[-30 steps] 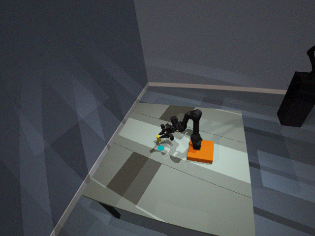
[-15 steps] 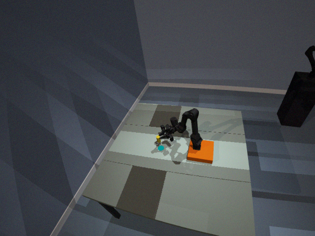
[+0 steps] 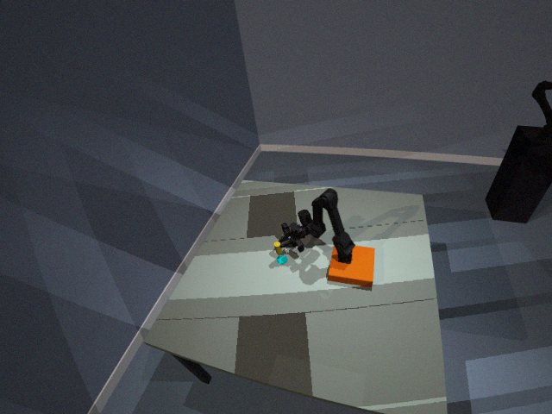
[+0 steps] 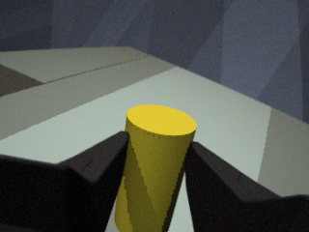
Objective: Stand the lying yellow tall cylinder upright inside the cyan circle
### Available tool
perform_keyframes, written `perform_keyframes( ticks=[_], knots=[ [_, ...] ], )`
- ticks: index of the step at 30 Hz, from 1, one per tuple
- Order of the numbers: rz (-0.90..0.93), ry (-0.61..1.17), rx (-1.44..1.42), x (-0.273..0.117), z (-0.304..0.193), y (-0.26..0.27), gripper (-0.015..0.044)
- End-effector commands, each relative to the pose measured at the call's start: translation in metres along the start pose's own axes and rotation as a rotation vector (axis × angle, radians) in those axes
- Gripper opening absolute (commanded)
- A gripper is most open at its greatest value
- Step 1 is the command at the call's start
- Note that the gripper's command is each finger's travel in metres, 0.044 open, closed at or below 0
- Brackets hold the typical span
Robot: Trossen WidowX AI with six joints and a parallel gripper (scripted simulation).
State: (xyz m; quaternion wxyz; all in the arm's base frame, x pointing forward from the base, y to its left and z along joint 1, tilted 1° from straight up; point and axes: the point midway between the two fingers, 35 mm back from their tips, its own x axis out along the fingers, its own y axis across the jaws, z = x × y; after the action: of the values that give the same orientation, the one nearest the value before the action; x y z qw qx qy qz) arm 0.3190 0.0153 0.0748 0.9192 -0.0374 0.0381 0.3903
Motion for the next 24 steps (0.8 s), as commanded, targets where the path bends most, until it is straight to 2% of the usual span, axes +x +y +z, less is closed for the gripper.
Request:
perform_keyframes(
  ticks=[1, 24],
  knots=[
    [0.006, 0.001, 0.0, 0.001, -0.011, 0.002, 0.0105],
    [0.015, 0.017, -0.006, 0.0, -0.06, 0.01, 0.0105]
  ],
)
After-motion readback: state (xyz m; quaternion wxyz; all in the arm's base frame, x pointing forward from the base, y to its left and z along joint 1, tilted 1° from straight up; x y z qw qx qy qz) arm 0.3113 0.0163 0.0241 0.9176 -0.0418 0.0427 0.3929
